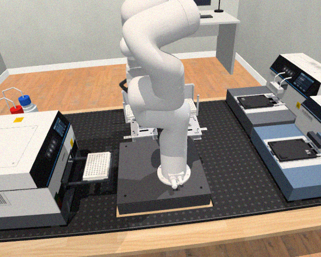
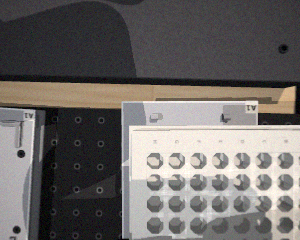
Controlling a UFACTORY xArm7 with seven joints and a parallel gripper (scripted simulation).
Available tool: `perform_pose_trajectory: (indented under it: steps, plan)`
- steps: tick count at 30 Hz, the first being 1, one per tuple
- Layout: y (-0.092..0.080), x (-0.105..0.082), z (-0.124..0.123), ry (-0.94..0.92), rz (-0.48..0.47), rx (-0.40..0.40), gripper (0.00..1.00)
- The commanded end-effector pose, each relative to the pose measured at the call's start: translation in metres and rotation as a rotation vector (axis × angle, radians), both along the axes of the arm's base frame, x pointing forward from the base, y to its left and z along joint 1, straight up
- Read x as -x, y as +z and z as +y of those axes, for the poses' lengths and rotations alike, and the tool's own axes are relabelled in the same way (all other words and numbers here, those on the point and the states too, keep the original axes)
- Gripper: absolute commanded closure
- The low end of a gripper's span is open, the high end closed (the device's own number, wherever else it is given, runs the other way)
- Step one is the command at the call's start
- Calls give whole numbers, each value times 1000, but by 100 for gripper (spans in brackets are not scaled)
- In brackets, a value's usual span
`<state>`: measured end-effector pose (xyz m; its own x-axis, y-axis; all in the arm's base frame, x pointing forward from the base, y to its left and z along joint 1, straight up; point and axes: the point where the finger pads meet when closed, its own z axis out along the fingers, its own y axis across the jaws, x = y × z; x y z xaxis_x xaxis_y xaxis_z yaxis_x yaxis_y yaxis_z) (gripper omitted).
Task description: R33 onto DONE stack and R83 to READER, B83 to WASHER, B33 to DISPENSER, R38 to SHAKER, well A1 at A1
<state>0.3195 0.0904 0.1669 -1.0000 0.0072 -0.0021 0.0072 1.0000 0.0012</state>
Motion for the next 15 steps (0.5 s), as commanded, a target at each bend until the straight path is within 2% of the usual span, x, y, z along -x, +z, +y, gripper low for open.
perform_pose_trajectory:
  steps: [1,15]
  plan:
    - [-2,-1,0,0,-3,-1,100]
    - [-20,-1,0,0,-3,-1,100]
